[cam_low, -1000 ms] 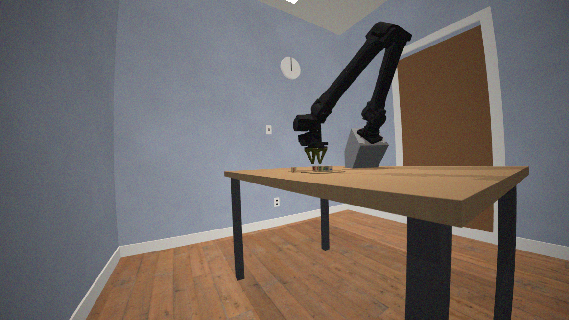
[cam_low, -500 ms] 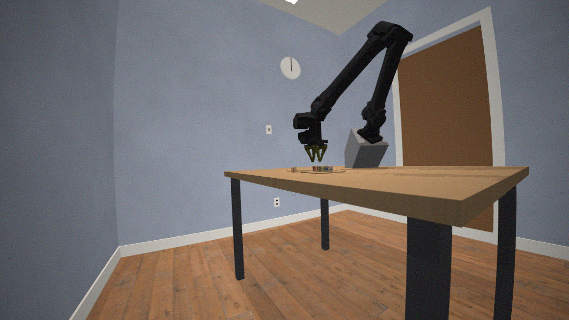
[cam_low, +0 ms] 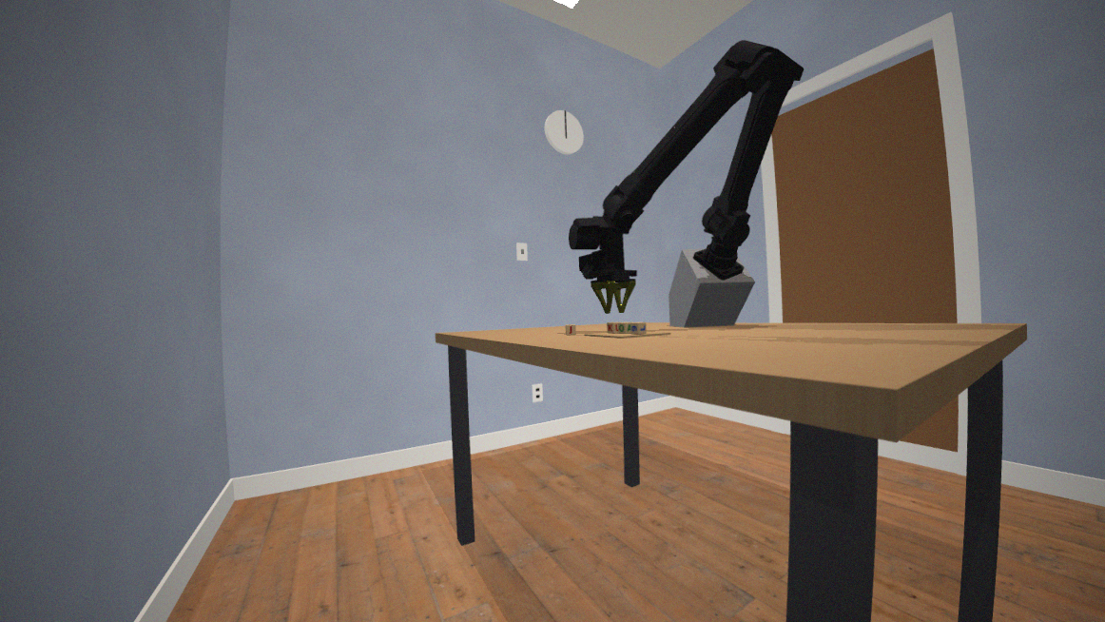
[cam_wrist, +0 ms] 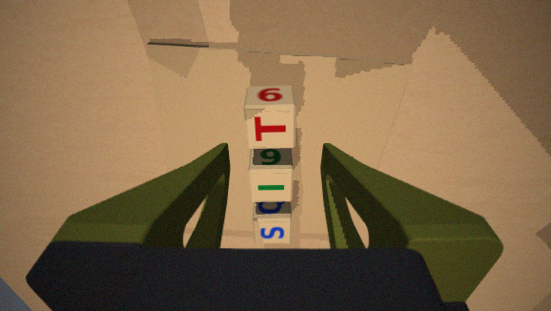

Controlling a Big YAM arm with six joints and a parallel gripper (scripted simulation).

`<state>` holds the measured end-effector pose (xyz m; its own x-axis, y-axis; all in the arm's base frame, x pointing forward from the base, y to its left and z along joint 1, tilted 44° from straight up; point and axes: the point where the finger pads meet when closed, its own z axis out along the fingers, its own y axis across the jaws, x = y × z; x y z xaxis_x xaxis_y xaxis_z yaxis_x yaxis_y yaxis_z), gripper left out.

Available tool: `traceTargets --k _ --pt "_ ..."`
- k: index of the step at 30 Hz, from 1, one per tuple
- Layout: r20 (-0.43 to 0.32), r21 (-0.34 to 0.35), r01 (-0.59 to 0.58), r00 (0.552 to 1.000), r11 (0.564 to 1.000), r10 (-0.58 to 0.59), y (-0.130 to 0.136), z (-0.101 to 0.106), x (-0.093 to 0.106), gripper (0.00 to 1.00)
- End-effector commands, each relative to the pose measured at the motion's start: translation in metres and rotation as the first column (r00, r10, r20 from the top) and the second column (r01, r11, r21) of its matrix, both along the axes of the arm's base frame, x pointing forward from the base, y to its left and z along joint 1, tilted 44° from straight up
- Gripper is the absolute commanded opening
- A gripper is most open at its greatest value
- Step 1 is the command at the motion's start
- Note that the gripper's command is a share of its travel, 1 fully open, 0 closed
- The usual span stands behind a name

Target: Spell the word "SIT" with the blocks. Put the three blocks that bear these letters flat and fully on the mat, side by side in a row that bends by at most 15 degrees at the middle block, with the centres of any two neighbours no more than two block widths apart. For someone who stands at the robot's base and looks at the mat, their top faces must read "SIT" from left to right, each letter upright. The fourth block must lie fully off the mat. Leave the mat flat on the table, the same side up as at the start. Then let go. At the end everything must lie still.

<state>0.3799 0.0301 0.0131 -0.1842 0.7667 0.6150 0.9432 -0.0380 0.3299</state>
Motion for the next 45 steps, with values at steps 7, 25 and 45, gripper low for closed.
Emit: traceTargets --k 7,25,45 --pt "0.061 -0.017 0.02 0.998 1.0 -0.018 -0.029 0.035 0.01 0.44" --pt "0.063 -0.021 0.014 0.998 1.0 -0.013 -0.04 0.048 0.003 1.0" --pt "0.064 -0.022 0.02 0.998 1.0 -0.018 -0.053 0.062 0.0 1.0"
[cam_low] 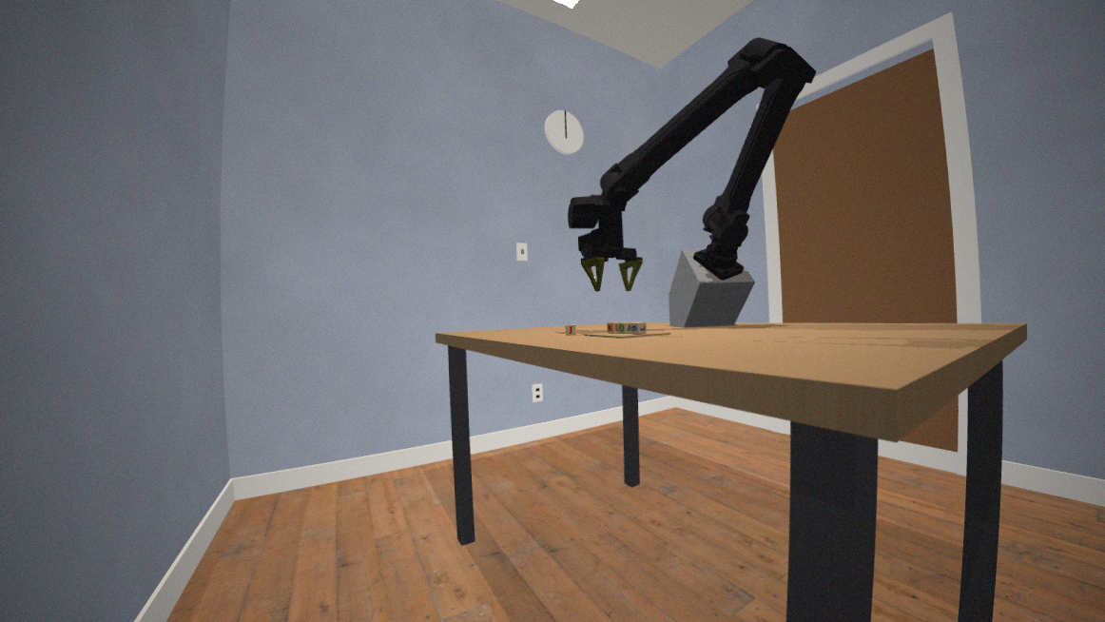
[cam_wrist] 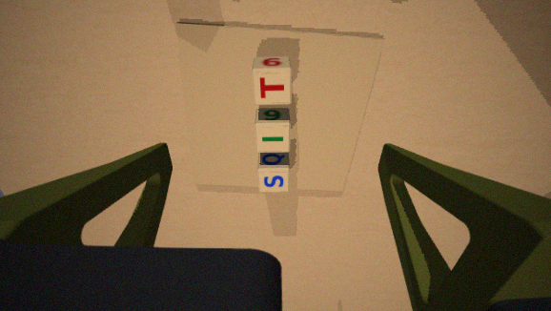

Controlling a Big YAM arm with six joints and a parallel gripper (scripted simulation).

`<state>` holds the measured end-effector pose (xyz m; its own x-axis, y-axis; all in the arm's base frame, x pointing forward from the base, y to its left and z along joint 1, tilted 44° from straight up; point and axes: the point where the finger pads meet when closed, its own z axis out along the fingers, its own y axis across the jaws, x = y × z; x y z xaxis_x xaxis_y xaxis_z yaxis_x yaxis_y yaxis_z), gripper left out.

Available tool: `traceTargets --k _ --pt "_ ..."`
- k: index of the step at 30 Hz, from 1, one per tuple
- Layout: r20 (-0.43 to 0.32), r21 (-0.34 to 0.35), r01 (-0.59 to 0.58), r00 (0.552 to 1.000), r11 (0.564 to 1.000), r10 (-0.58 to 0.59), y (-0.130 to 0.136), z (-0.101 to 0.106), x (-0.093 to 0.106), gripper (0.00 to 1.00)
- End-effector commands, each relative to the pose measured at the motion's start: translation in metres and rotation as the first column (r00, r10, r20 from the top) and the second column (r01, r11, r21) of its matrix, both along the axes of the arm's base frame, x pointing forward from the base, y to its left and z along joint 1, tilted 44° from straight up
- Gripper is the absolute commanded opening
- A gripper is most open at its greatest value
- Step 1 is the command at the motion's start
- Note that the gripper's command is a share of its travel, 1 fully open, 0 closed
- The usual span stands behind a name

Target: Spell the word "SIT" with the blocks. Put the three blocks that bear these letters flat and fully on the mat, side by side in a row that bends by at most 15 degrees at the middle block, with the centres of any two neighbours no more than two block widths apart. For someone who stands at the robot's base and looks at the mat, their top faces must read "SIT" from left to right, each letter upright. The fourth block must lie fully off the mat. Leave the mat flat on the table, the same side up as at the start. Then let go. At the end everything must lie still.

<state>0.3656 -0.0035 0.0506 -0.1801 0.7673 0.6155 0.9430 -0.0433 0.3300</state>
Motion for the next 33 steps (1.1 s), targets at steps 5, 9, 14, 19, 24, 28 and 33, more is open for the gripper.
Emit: traceTargets --k 5,9,14,19,24,28,33 --pt "0.066 -0.026 0.014 0.998 1.0 -0.012 -0.036 0.044 0.006 1.0" --pt "0.067 -0.03 0.014 0.998 0.999 -0.012 -0.052 0.061 -0.001 1.0" --pt "0.066 -0.035 0.014 0.998 0.999 -0.012 -0.067 0.078 -0.009 1.0" --pt "0.046 -0.024 0.014 0.999 1.0 -0.013 -0.071 0.075 -0.011 1.0" --pt "0.046 -0.025 0.013 0.999 1.0 -0.012 -0.071 0.077 -0.014 1.0" --pt "0.053 -0.029 0.009 0.999 1.0 -0.007 -0.07 0.077 -0.012 1.0" --pt "0.052 -0.028 0.009 0.999 1.0 -0.008 -0.07 0.077 -0.012 1.0"
